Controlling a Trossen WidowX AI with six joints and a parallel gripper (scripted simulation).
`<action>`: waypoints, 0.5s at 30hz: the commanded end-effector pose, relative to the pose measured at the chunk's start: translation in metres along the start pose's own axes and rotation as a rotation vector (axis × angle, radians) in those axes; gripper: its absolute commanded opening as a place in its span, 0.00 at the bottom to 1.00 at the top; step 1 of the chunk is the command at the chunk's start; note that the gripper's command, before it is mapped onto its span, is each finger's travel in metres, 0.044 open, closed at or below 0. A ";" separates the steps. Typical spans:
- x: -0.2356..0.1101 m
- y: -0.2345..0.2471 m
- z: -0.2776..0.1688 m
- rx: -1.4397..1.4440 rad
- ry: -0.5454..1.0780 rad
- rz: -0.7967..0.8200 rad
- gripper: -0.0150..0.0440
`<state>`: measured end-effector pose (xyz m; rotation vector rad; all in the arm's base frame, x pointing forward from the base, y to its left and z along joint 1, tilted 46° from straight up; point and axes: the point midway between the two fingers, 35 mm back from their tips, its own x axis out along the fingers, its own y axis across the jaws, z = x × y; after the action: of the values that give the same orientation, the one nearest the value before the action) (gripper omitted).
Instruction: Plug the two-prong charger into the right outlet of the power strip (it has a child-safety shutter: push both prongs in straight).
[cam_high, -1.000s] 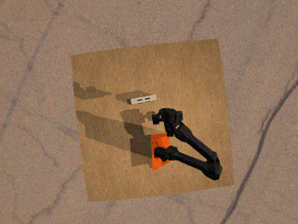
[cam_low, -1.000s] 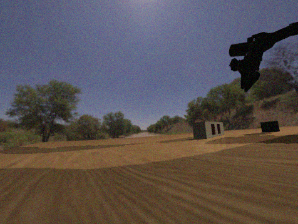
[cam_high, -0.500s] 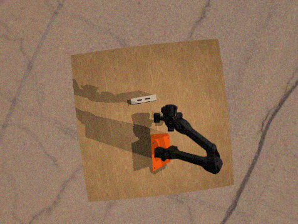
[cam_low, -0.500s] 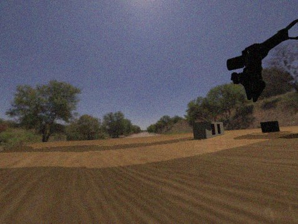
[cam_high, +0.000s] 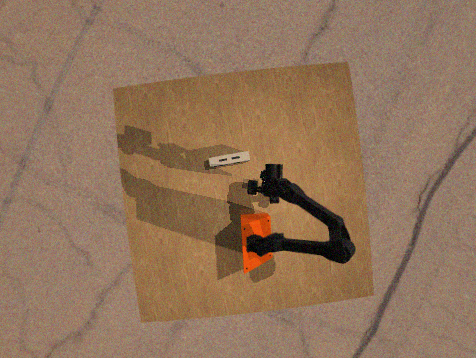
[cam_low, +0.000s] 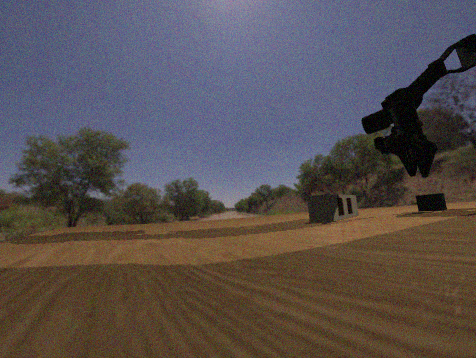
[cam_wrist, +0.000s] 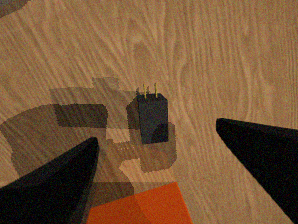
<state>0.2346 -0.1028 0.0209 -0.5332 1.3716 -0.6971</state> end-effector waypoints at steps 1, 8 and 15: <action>0.012 -0.001 -0.006 0.037 0.065 0.005 1.00; 0.017 -0.003 -0.010 0.049 0.086 0.005 1.00; 0.026 -0.003 -0.011 0.049 0.086 0.005 1.00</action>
<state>0.2278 -0.1203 0.0094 -0.4637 1.4140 -0.7633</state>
